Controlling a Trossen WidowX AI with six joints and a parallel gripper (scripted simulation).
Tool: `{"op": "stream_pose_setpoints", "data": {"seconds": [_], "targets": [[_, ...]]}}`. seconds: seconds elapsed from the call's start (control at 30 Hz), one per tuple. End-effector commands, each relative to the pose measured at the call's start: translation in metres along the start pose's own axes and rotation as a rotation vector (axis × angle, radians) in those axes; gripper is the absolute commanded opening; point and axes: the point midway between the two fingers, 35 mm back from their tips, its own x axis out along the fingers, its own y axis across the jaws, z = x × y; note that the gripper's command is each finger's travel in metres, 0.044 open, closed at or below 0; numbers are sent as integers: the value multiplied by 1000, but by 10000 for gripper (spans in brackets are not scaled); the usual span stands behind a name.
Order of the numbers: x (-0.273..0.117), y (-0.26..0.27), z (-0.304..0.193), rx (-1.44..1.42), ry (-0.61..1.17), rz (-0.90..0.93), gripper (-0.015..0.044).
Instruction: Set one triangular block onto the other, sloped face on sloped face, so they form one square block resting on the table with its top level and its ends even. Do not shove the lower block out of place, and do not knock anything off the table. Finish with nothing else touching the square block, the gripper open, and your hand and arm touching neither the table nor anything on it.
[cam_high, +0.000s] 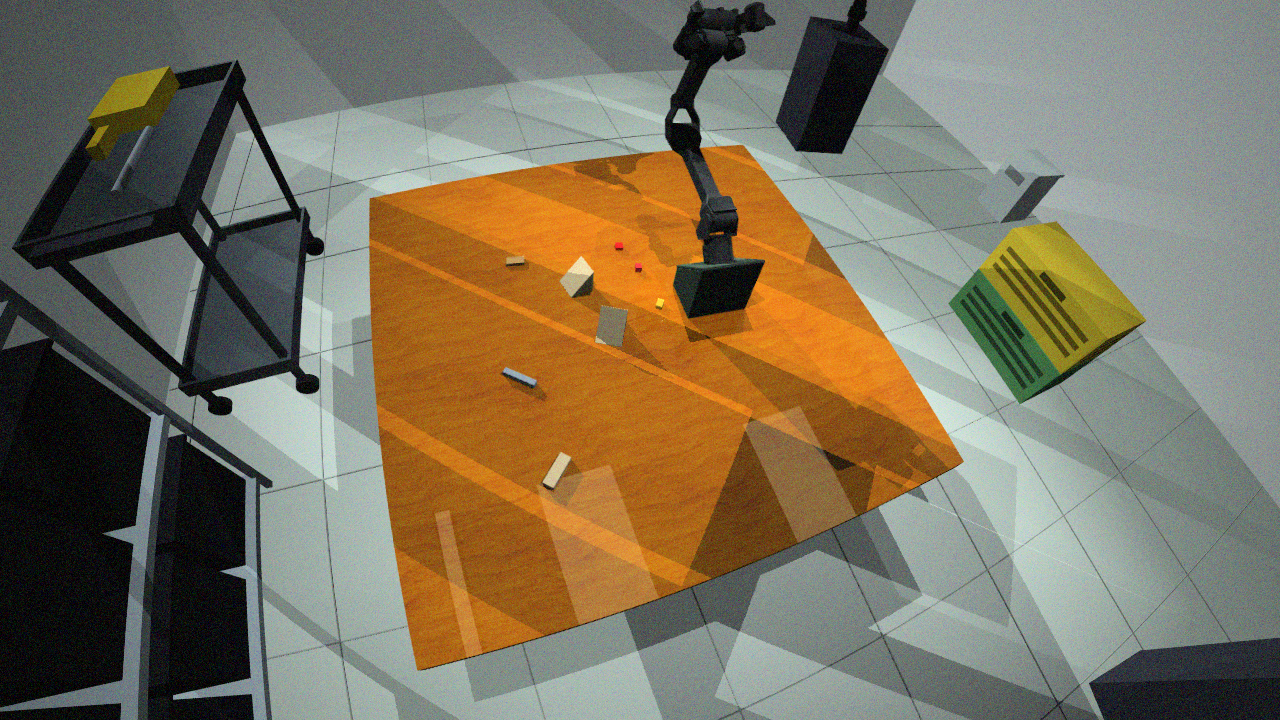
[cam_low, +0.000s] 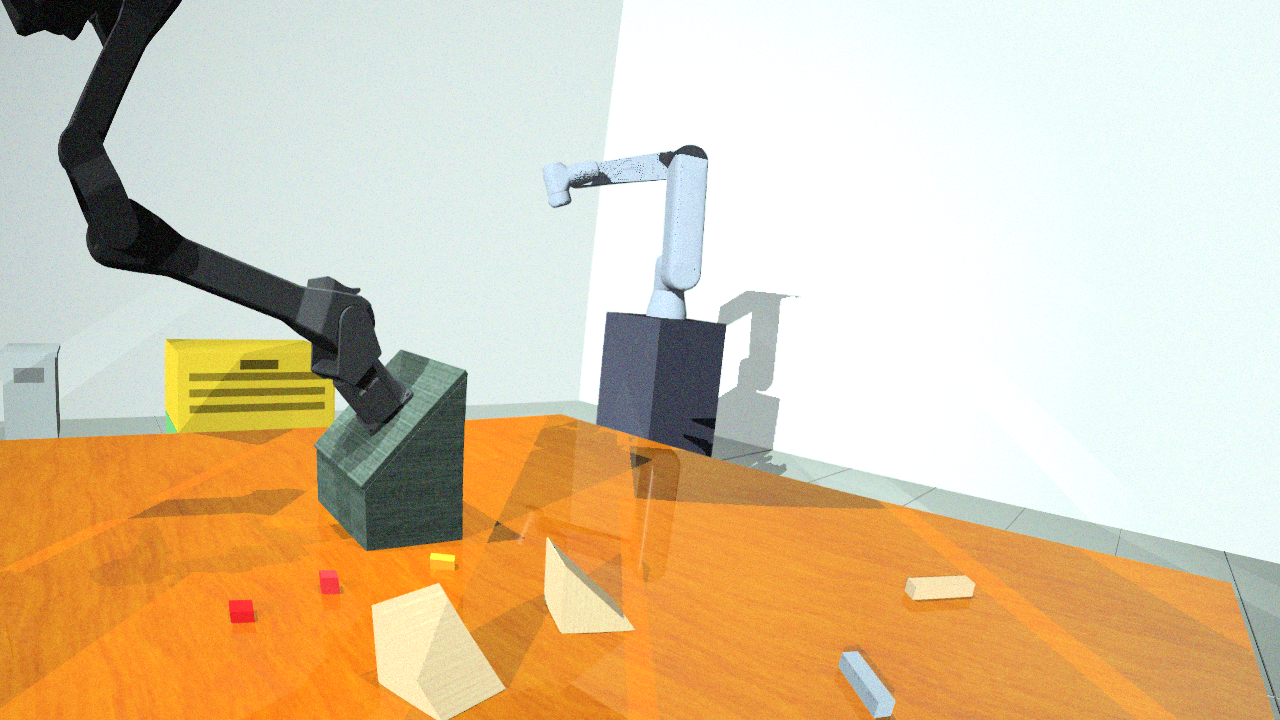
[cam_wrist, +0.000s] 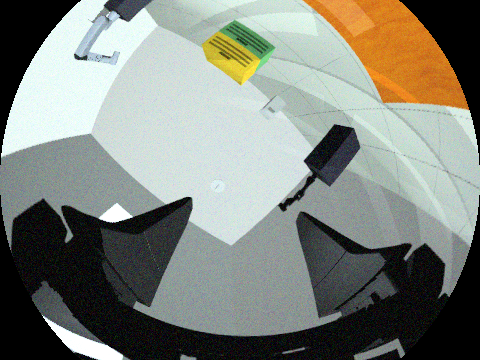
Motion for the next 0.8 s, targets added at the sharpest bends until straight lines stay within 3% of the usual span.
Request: {"op": "stream_pose_setpoints", "data": {"seconds": [0.0, 0.3, 0.77], "targets": [[0, 1, -1, 8, 4, 1, 426], [-24, 75, -41, 409, 275, 60, 440], [-117, 182, -72, 791, 782, 193, 440]]}}
